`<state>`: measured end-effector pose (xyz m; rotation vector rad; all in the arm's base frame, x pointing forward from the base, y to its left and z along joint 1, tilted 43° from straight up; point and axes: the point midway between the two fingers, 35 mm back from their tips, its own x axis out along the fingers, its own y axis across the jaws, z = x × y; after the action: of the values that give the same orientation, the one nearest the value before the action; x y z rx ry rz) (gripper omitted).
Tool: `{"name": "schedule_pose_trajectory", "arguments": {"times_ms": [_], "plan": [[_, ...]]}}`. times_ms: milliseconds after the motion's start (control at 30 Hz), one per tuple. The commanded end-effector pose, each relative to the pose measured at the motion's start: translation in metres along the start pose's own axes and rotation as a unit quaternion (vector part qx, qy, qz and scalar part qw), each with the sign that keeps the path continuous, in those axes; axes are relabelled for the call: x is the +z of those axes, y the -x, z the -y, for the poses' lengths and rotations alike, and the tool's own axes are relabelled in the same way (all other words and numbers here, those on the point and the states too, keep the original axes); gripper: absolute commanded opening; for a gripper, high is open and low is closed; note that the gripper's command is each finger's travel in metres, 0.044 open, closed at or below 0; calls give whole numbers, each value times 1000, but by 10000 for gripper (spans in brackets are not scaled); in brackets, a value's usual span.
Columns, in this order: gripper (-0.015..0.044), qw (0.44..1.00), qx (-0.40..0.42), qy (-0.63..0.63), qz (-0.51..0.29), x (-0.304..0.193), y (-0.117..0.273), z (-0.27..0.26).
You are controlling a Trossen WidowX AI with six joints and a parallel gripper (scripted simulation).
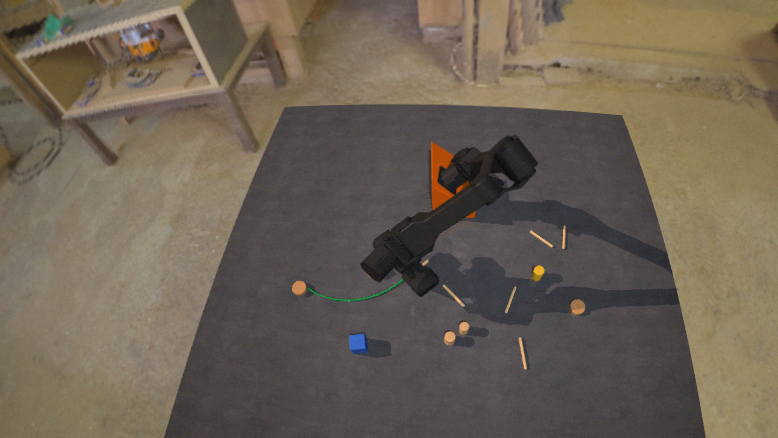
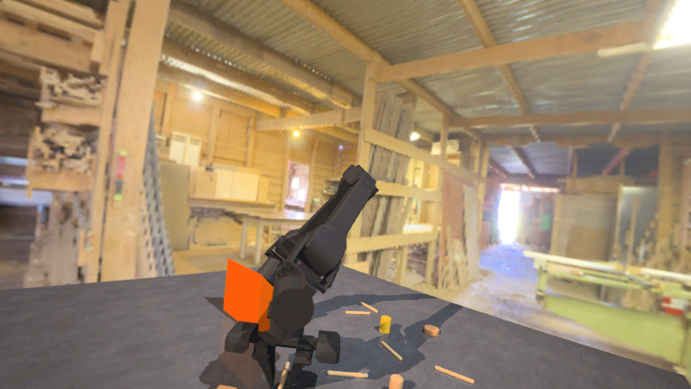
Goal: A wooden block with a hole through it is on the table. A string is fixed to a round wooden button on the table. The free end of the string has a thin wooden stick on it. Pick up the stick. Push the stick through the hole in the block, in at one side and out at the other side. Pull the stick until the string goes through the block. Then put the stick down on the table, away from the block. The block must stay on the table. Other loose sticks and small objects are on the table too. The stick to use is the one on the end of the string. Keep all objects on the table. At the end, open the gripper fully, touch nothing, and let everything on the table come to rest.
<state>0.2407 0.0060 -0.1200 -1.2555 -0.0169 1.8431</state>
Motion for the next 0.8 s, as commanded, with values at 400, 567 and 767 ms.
{"name": "schedule_pose_trajectory", "arguments": {"times_ms": [400, 567, 767], "plan": [[0, 1000, 0, 0, 1, 1, -1, 0], [0, 1000, 0, 0, 1, 0, 2, 0], [0, 1000, 1, 0, 0, -1, 10, 0]]}}
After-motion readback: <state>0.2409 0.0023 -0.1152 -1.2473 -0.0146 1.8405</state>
